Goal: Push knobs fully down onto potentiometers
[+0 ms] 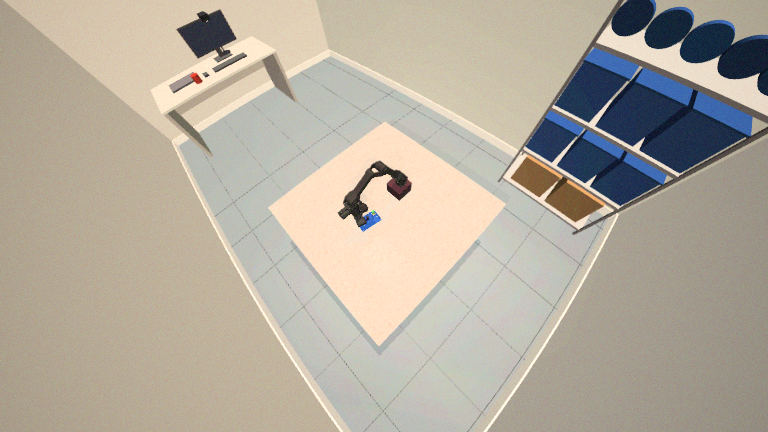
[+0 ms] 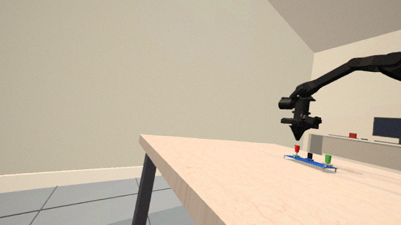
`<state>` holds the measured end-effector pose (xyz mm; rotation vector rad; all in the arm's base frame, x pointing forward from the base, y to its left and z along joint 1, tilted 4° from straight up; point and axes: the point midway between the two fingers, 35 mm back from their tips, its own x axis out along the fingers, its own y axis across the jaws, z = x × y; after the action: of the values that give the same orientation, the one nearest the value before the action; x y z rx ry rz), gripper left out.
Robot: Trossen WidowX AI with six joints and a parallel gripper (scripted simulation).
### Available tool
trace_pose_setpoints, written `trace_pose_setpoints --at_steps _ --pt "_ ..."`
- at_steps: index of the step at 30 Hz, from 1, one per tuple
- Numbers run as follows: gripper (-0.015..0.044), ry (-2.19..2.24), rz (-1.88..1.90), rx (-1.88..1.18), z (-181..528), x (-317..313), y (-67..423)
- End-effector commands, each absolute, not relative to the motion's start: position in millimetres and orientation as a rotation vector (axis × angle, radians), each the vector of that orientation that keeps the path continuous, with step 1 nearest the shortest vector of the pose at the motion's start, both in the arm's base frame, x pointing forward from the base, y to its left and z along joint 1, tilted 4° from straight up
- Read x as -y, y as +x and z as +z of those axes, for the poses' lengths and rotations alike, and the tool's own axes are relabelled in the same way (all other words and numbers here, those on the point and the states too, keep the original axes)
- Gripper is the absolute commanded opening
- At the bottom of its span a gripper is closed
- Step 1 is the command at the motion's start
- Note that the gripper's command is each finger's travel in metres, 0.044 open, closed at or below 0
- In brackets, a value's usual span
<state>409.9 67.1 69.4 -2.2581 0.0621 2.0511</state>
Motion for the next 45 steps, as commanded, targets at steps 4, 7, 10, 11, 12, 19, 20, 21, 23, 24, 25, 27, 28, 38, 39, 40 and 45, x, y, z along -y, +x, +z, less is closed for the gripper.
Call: trace_pose_setpoints --at_steps 4,7,10,11,12,19,20,21,23,24,25,27,28,38,39,40,45 --pt "0.0000 -2.247 2.065 -0.054 55.2 -68.0 408.3" --pt "0.0000 -2.247 2.065 -0.054 50.5 -68.2 408.6" --pt "0.0000 -2.247 2.065 -0.054 49.4 -68.2 408.6" --pt "0.0000 -2.247 2.065 -0.054 49.4 -68.2 408.6" --pt "0.0000 -2.247 2.065 -0.054 49.4 -68.2 408.6" --pt "0.0000 -2.247 2.065 -0.054 50.0 -68.2 408.6" --pt "0.0000 -2.247 2.065 -0.054 50.5 -68.2 408.5" --pt "0.0000 -2.247 2.065 -0.054 50.4 -68.2 408.5" --pt "0.0000 -2.247 2.065 -0.054 50.0 -68.2 408.6" --pt "0.0000 -2.247 2.065 -0.054 49.8 -68.2 408.6" --pt "0.0000 -2.247 2.065 -0.054 49.5 -68.2 408.6" --pt "0.0000 -2.247 2.065 -0.054 49.0 -68.2 408.6" --pt "0.0000 -2.247 2.065 -0.054 48.7 -68.2 408.7" --pt "0.0000 -2.247 2.065 -0.054 46.0 -68.3 408.9" --pt "0.0000 -2.247 2.065 -0.054 45.8 -68.3 408.9" --pt "0.0000 -2.247 2.065 -0.054 45.5 -68.3 408.9" --pt "0.0000 -2.247 2.065 -0.054 44.2 -68.4 409.0"
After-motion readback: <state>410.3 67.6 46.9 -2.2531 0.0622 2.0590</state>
